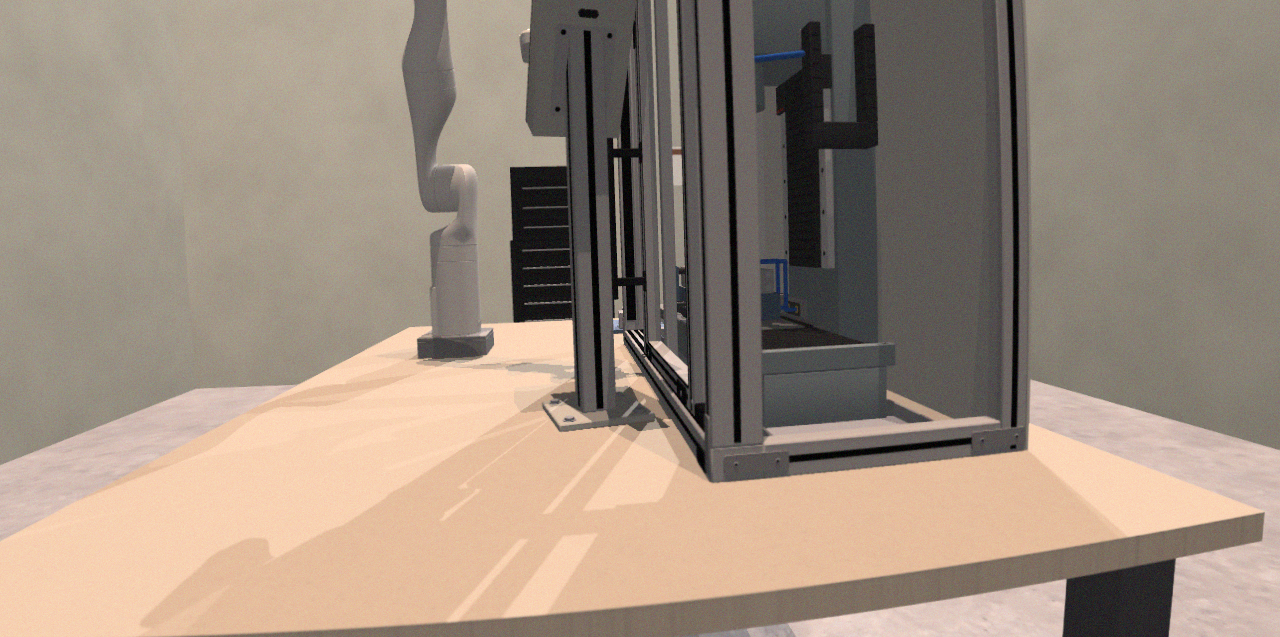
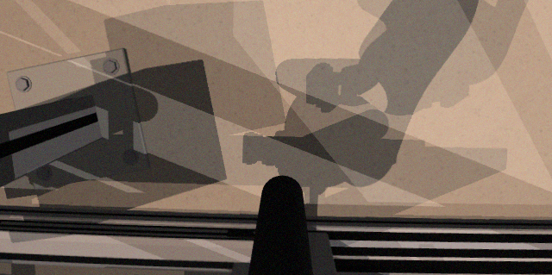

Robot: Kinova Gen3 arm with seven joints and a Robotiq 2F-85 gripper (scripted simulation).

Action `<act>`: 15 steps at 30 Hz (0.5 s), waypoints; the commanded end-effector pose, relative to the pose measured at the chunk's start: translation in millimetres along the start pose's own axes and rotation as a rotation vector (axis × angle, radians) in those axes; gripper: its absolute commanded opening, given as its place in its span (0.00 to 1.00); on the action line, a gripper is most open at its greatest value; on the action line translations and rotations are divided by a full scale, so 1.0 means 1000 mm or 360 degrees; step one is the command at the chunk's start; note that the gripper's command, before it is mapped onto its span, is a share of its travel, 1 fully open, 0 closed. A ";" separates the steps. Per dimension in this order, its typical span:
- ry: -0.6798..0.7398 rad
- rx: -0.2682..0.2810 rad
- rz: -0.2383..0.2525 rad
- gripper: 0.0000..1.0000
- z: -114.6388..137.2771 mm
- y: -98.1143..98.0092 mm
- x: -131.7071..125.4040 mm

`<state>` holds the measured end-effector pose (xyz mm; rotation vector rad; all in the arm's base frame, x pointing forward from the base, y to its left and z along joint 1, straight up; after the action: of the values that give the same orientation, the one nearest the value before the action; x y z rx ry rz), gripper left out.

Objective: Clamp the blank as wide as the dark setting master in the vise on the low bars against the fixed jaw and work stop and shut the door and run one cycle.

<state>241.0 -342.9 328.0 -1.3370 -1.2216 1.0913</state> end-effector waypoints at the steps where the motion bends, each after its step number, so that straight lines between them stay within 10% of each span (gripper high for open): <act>1: -0.0003 0.0012 -0.0014 0.80 -0.003 0.002 0.002; 15: -0.0003 0.0012 -0.0014 0.80 -0.021 0.004 0.002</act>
<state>258.6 -344.1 327.1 -1.3356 -1.2237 1.0913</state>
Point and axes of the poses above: the point where the finger pads meet when closed, its own y axis out along the fingers, its own x axis across the jaws, z = x × y, the point moved 2 cm from there along -y, back along the fingers, and after that the axes turned 3 degrees about y, right-handed, at the moved point
